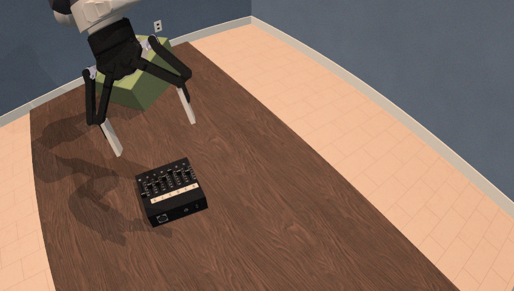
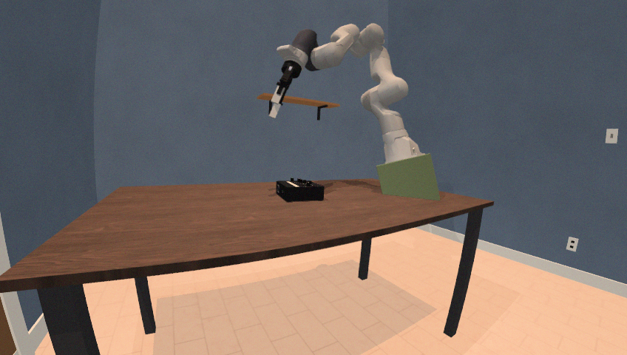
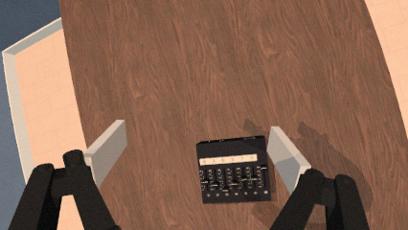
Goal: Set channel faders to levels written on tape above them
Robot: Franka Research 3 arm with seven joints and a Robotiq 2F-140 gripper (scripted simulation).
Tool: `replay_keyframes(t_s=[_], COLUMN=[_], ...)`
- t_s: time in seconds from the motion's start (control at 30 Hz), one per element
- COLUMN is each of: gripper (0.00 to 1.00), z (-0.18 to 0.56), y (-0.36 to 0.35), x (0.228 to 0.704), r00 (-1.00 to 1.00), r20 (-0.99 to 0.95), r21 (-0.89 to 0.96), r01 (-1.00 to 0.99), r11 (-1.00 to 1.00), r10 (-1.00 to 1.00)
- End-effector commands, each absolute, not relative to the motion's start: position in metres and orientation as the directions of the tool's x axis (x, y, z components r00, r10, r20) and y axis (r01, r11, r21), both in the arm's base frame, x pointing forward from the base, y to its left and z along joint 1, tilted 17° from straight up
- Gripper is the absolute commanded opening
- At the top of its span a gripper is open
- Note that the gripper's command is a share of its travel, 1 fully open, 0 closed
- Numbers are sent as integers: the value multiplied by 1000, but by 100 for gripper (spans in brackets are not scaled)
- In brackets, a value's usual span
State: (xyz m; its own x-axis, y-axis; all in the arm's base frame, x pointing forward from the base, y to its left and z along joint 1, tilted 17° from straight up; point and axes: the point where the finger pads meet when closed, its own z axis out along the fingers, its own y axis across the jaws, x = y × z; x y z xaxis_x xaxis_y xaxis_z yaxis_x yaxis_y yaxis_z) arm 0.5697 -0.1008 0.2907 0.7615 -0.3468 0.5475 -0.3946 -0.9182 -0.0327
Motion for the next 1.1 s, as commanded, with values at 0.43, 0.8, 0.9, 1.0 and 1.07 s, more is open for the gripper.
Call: replay_keyframes(t_s=[0.43, 0.8, 0.9, 1.0, 1.07], gripper=[100, 100, 100, 100, 100], z=[249, 249, 249, 249, 216], y=[-103, -103, -103, -103, -104], x=[552, 552, 552, 552, 536], r00=[843, 843, 843, 843, 892], r20=[466, 466, 466, 466, 393], r21=[61, 61, 61, 61, 117], r01=[-332, -332, -332, -332, -289], r11=[-941, -941, -941, -941, -950], r10=[-268, -268, -268, -268, -223])
